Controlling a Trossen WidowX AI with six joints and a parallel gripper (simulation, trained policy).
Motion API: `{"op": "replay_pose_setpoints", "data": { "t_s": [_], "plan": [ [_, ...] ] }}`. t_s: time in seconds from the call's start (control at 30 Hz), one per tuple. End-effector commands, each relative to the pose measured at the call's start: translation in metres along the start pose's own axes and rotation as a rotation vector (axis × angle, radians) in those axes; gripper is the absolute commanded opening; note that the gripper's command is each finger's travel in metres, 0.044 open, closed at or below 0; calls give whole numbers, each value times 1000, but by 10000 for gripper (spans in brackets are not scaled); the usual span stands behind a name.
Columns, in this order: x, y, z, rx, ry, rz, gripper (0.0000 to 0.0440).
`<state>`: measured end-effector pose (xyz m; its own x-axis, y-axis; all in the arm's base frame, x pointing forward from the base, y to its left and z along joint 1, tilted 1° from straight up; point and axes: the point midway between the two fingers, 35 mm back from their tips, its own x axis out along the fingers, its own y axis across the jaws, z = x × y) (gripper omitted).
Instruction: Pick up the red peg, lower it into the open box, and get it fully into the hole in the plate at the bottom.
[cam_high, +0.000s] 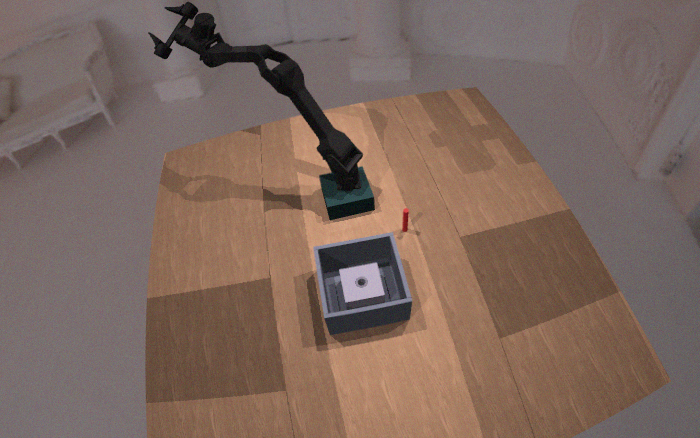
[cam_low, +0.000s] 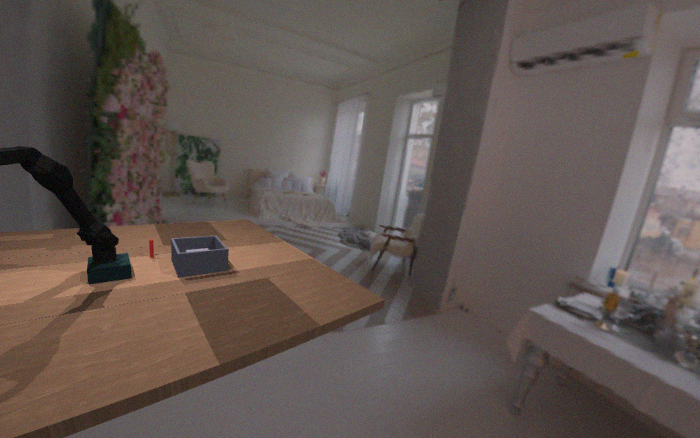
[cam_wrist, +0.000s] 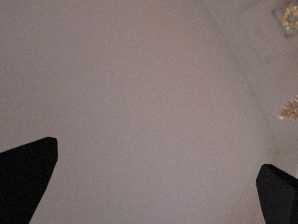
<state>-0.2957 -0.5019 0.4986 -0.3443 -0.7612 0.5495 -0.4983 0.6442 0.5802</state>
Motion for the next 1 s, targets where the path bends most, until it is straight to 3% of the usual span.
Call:
{"op": "replay_pose_setpoints", "data": {
  "t_s": [0.0,0.23,0.5,0.97],
  "plan": [
    [-3,-52,-6,-3,-51,-88,440],
    [-28,-172,-38,-36,-131,-325,440],
    [-85,-282,-88,-126,-159,-595,440],
    [-224,-396,-189,-371,-52,-1017,440]
  ]
}}
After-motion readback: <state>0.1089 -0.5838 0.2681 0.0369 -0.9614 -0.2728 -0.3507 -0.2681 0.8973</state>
